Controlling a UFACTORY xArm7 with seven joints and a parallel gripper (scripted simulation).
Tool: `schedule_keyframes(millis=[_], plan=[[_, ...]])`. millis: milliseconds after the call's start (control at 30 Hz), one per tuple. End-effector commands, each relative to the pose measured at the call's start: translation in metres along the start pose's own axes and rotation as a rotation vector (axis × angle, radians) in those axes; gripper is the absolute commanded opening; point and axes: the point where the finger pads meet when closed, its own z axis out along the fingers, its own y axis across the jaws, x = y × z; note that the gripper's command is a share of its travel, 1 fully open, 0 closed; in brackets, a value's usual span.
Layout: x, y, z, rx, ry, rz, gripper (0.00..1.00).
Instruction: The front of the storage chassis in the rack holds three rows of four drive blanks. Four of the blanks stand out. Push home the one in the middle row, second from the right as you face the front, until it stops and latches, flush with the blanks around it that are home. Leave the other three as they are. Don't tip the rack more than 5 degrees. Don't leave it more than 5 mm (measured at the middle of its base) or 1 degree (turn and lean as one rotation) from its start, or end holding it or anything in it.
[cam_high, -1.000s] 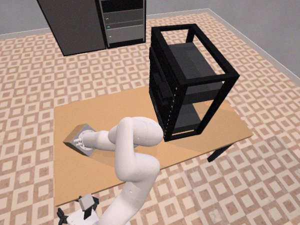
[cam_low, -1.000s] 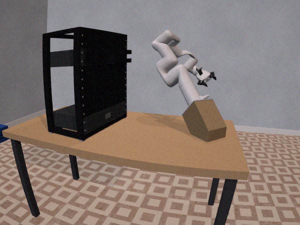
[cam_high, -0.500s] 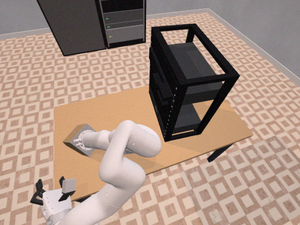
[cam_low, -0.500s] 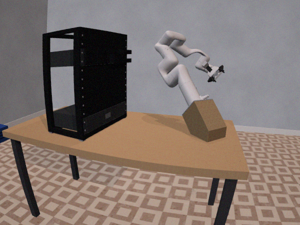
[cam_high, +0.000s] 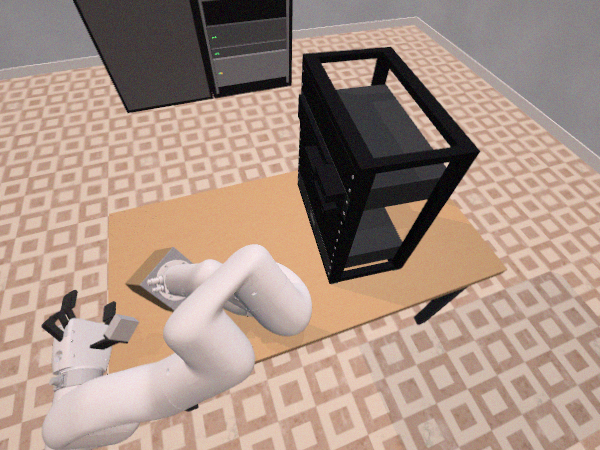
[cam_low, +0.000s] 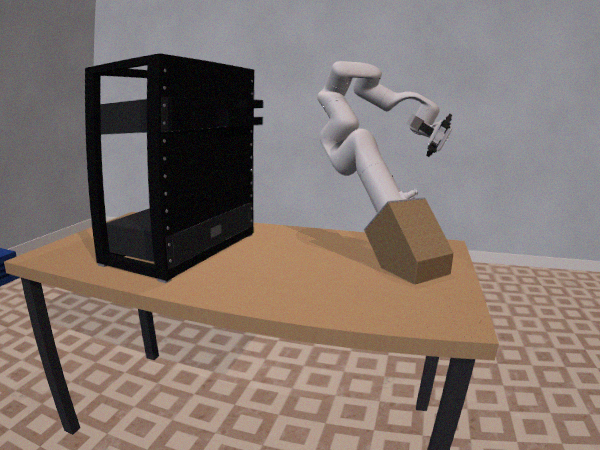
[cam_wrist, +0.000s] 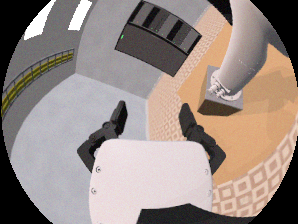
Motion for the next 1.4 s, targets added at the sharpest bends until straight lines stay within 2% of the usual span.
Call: schedule_keyframes(millis=[0, 333, 400, 733, 900, 967, 1367], plan=[[0.015, -0.013, 0.038, -0.040, 0.112, 0.074, 1.00], [0.070, -0.021, 0.117, -0.122, 0.392, 0.221, 1.00], [0.070, -0.021, 0.117, -0.122, 0.392, 0.221, 1.00], [0.133, -0.009, 0.173, -0.187, 0.656, 0.326, 1.00], [0.164, 0.001, 0.192, -0.213, 0.778, 0.363, 1.00], [0.164, 0.001, 0.192, -0.213, 0.778, 0.363, 1.00], [0.232, 0.033, 0.217, -0.263, 1.040, 0.416, 1.00]])
